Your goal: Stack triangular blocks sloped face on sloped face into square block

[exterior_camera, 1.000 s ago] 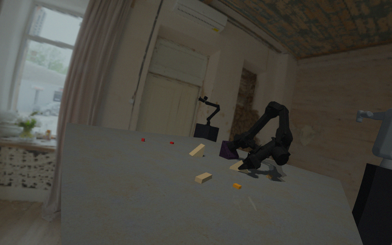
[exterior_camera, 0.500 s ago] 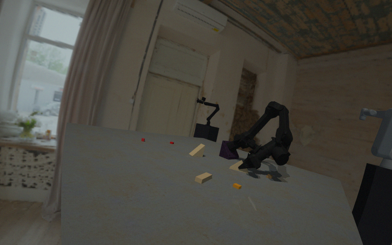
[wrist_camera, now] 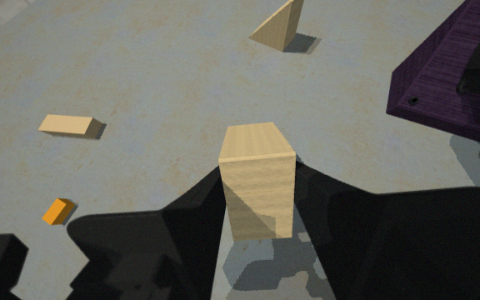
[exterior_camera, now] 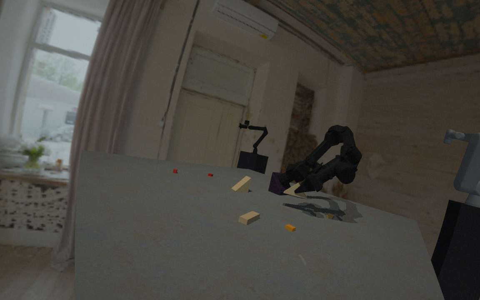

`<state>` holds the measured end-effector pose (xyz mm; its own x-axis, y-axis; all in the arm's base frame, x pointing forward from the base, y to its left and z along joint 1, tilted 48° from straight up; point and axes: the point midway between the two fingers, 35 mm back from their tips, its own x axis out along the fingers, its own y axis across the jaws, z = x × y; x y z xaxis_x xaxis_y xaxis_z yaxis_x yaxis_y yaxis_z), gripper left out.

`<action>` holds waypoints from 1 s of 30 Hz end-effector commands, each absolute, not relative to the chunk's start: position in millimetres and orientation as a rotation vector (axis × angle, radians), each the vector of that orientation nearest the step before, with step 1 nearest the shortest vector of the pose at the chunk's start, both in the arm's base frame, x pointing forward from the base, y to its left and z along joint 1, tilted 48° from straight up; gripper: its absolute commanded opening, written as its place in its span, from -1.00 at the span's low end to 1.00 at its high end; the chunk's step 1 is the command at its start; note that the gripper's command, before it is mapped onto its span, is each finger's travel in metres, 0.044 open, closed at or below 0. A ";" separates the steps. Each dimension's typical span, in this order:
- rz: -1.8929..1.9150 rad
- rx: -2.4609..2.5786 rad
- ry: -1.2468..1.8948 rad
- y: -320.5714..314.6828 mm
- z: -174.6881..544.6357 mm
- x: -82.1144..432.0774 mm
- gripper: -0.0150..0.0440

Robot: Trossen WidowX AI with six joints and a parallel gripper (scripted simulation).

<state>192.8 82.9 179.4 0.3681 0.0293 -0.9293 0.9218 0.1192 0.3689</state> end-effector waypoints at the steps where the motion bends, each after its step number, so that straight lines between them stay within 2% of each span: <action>1: -0.833 1.281 0.986 69.6 192.8 188.4 -0.49; 13: -0.831 1.269 0.995 53.1 205.6 180.2 -0.49; 30: -0.614 1.039 1.370 47.7 184.8 172.2 -0.49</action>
